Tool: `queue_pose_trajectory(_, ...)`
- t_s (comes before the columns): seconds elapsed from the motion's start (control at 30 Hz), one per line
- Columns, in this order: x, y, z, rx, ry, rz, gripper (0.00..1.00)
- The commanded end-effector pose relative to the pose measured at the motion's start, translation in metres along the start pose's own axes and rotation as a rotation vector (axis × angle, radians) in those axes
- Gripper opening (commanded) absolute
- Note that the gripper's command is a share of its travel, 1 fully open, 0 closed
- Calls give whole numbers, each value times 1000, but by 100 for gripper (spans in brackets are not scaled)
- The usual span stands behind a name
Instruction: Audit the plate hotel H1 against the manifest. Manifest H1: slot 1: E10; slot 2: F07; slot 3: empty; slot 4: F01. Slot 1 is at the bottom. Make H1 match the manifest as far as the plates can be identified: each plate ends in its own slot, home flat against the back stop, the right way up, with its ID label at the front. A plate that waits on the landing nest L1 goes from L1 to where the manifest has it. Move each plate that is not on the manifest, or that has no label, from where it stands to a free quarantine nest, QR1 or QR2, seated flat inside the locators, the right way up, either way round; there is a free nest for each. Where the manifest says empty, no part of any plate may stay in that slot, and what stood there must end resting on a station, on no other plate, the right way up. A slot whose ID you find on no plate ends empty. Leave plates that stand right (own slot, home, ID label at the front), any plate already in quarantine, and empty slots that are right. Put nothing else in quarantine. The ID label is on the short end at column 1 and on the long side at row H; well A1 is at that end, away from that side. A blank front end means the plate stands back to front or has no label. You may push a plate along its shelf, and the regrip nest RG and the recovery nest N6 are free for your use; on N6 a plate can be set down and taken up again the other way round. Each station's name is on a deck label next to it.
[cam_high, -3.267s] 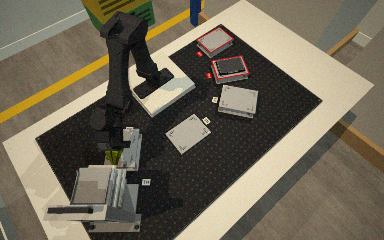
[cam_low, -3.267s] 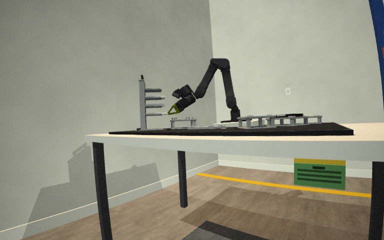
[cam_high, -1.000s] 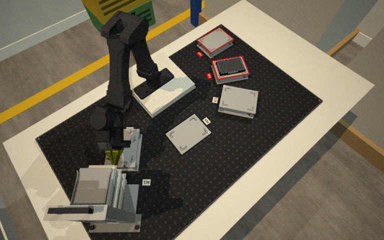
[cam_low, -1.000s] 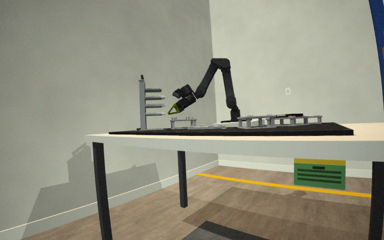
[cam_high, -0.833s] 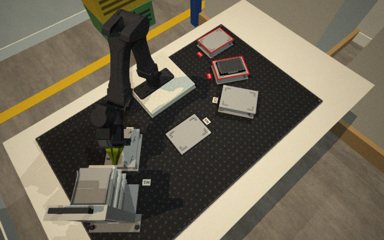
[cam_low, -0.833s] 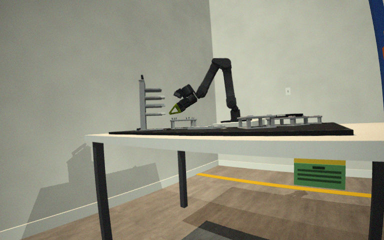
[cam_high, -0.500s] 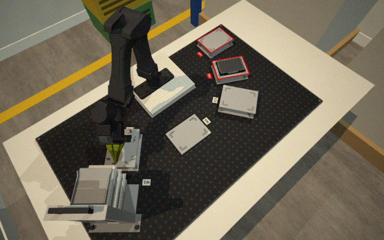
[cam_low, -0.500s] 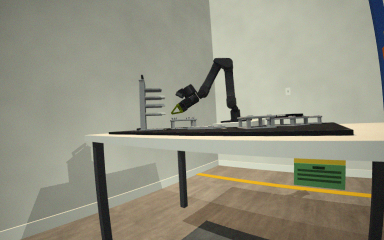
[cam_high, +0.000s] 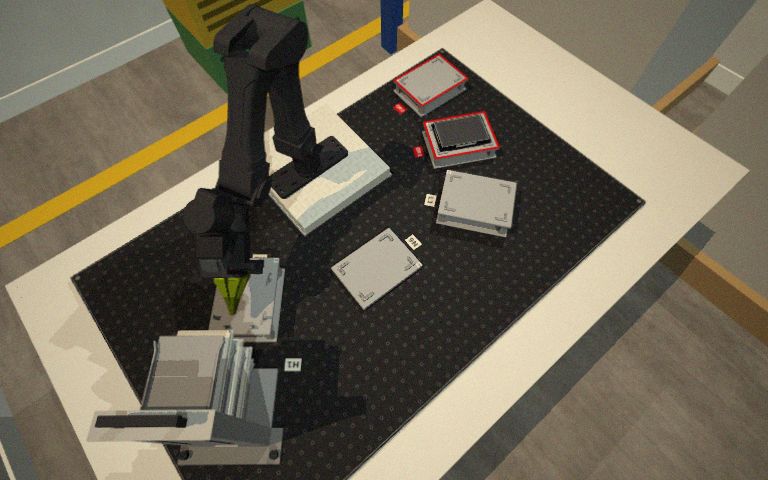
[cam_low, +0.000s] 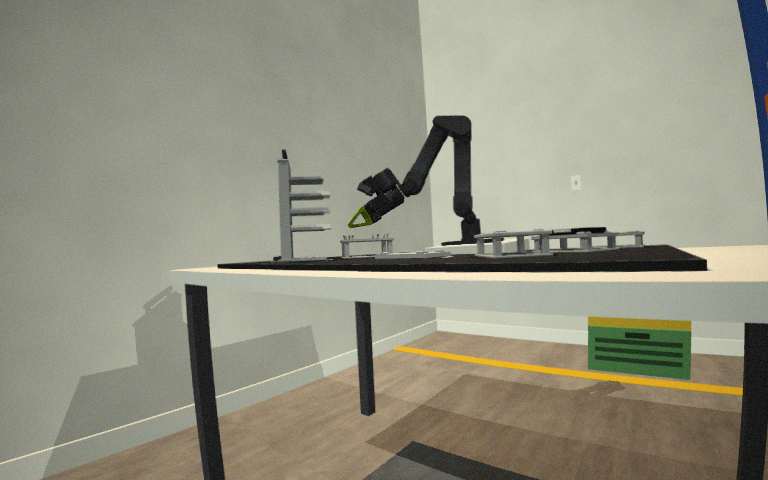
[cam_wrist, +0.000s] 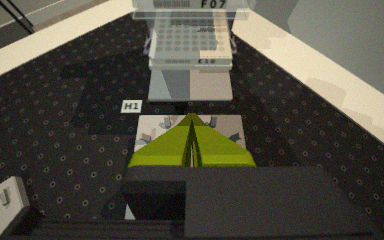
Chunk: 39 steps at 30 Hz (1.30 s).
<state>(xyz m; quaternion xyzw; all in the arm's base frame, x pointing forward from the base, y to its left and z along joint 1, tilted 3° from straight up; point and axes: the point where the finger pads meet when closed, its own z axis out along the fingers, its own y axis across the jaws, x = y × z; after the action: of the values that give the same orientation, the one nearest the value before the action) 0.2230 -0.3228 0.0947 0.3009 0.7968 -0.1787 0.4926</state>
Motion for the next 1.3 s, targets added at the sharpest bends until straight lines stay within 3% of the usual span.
queue_pose_trajectory(0.0, -1, 0, -5, -6, -5, -3, 0)
queue_pose_trajectory(0.8, 17, 0, -37, -6, -4, -3, 0)
queue_pose_trajectory(0.83, 15, 0, -39, -6, -4, -3, 100)
queue_pose_trajectory(1.27, -14, 0, -62, -5, -4, -3, 100)
